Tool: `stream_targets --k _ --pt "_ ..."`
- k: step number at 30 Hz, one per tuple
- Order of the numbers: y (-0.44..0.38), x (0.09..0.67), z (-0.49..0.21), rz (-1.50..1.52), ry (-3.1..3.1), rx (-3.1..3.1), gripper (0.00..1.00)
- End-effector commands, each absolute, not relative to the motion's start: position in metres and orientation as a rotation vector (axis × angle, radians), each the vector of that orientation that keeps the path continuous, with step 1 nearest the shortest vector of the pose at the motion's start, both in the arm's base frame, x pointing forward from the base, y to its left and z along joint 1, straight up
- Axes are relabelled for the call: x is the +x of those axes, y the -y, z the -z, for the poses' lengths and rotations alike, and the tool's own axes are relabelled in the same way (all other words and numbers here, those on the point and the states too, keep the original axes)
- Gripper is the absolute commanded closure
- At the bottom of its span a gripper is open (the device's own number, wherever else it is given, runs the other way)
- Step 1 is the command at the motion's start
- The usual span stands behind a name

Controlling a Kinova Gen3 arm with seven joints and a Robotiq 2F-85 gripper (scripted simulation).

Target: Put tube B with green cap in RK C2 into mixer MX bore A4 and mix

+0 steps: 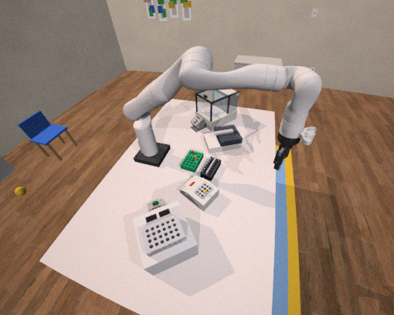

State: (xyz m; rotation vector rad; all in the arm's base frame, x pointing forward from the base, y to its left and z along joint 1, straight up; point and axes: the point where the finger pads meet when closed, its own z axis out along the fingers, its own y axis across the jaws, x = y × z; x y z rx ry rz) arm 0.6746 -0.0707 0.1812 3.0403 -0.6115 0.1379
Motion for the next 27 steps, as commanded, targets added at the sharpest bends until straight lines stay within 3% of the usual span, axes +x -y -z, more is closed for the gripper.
stream_targets --k 1,17,18,27 --pt "0.071 0.675 -0.183 -0.142 0.612 3.04 0.0" --pt "0.071 0.675 -0.183 -0.142 0.612 3.04 0.0" --pt "0.07 0.672 -0.184 -0.142 0.627 3.037 0.58" --pt "0.068 0.659 -0.187 -0.14 0.763 3.006 0.58"
